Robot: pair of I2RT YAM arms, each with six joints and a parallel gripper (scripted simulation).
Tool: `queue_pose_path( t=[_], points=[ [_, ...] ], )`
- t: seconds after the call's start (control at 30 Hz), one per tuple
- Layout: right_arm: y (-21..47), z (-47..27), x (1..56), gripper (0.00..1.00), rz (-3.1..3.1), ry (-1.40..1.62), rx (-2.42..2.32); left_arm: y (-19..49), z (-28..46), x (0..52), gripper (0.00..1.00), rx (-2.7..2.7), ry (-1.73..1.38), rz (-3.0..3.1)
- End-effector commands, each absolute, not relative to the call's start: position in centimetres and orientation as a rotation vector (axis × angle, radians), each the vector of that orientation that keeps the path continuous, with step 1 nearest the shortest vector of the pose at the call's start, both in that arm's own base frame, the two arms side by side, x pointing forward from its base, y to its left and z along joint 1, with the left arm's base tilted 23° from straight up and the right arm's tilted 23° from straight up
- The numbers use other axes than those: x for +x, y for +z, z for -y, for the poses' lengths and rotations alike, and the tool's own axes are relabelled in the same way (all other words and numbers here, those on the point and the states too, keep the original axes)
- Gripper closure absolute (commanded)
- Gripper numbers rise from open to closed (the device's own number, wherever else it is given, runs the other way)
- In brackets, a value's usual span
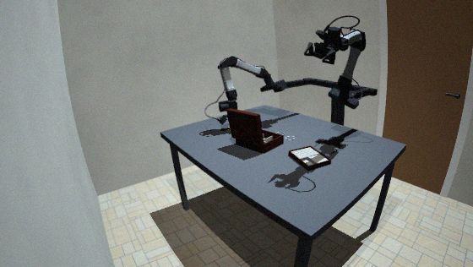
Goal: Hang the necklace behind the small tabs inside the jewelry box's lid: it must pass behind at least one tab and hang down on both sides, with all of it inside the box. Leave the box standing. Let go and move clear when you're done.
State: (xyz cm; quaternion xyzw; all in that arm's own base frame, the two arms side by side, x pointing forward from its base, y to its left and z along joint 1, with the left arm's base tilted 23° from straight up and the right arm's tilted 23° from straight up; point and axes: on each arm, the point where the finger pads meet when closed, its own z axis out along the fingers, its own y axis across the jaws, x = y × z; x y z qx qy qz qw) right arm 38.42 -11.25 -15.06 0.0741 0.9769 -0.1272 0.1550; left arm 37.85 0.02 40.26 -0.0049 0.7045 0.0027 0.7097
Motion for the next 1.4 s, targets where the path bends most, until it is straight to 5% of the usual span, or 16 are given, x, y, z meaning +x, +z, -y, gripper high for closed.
queue_pose_path(
  t=[0.0,0.63,0.67,1.37],
  points=[
    [-13.6,11.3,39.7,0.75,-2.755,-0.354,0.204,42.5,-0.2,37.4,0.0,-0.011,0.017,-1.515],
    [-15.5,11.4,38.5,0.75,-2.801,-0.349,0.208,42.5,-0.2,37.4,0.0,-0.011,0.017,-1.515],
    [-14.3,11.1,39.3,0.97,-2.772,-0.349,0.197,42.5,-0.2,37.4,0.0,-0.011,0.017,-1.515],
    [-14.2,11.1,39.3,0.97,-2.77,-0.35,0.201,42.5,-0.2,37.4,0.0,-0.011,0.017,-1.515]
  ],
)
